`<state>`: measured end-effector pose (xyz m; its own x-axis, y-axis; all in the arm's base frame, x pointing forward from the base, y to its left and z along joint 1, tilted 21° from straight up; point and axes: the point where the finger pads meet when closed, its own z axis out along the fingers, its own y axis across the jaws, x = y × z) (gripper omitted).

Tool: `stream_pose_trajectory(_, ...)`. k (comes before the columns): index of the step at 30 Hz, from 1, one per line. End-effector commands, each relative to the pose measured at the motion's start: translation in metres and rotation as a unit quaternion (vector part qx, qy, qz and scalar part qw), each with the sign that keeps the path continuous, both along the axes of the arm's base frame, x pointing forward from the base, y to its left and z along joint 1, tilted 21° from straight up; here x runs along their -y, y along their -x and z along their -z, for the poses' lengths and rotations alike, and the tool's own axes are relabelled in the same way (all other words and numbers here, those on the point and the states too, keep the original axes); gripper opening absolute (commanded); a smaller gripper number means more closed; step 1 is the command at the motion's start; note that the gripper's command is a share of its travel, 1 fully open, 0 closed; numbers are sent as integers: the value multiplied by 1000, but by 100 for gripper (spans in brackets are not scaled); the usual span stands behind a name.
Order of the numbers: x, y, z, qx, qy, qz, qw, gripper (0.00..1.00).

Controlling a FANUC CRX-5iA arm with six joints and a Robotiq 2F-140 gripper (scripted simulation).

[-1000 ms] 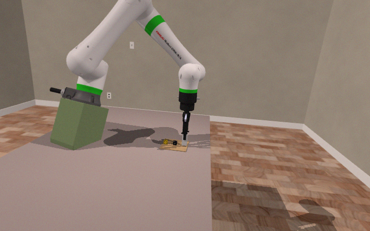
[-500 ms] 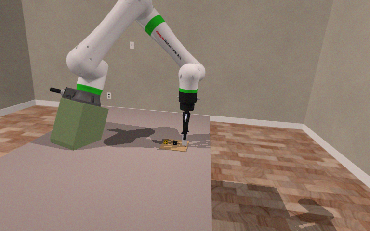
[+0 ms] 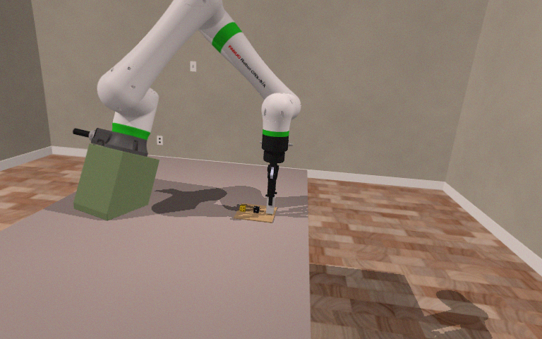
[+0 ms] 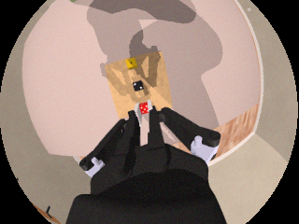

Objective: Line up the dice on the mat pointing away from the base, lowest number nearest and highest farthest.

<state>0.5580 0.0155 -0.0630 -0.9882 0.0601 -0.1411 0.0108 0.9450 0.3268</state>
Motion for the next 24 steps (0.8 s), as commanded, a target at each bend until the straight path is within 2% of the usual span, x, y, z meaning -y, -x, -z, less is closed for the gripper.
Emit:
stream_pose_trajectory(1,0,0,0,0,0,0,1000,9)
stream_pose_trajectory(24,-1,-1,3,0,0,0,1000,9)
